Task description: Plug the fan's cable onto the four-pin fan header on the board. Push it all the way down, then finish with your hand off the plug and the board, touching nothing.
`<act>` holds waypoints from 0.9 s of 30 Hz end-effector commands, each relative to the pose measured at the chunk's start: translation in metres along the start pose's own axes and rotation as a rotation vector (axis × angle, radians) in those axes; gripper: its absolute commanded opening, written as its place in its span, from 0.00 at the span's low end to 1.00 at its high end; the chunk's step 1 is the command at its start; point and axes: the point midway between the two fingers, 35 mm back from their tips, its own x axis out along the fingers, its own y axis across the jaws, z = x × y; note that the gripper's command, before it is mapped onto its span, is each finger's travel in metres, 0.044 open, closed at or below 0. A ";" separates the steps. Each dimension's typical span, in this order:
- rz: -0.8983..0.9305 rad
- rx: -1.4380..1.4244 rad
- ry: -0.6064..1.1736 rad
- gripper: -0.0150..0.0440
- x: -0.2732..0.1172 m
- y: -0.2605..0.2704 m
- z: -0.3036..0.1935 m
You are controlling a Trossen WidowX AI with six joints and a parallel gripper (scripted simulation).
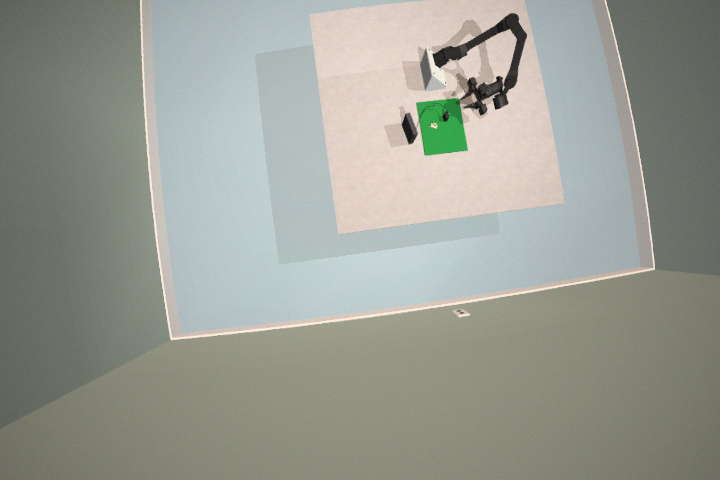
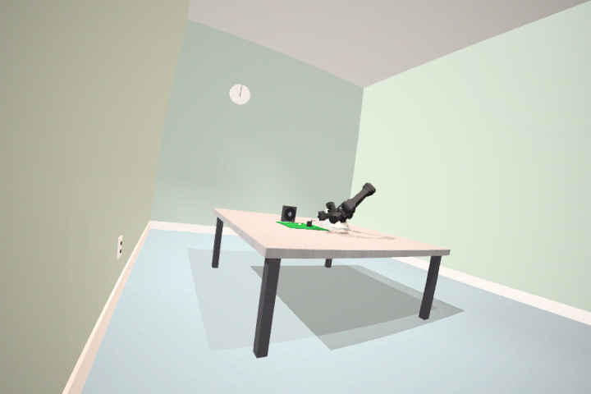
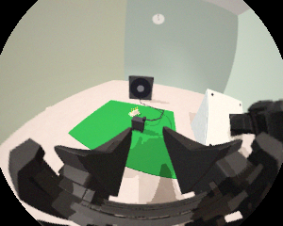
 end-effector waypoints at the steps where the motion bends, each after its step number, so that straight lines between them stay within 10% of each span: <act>1: -0.070 -0.038 0.079 0.60 0.009 -0.005 0.000; 27: -0.203 -0.197 0.736 0.60 0.034 -0.019 -0.005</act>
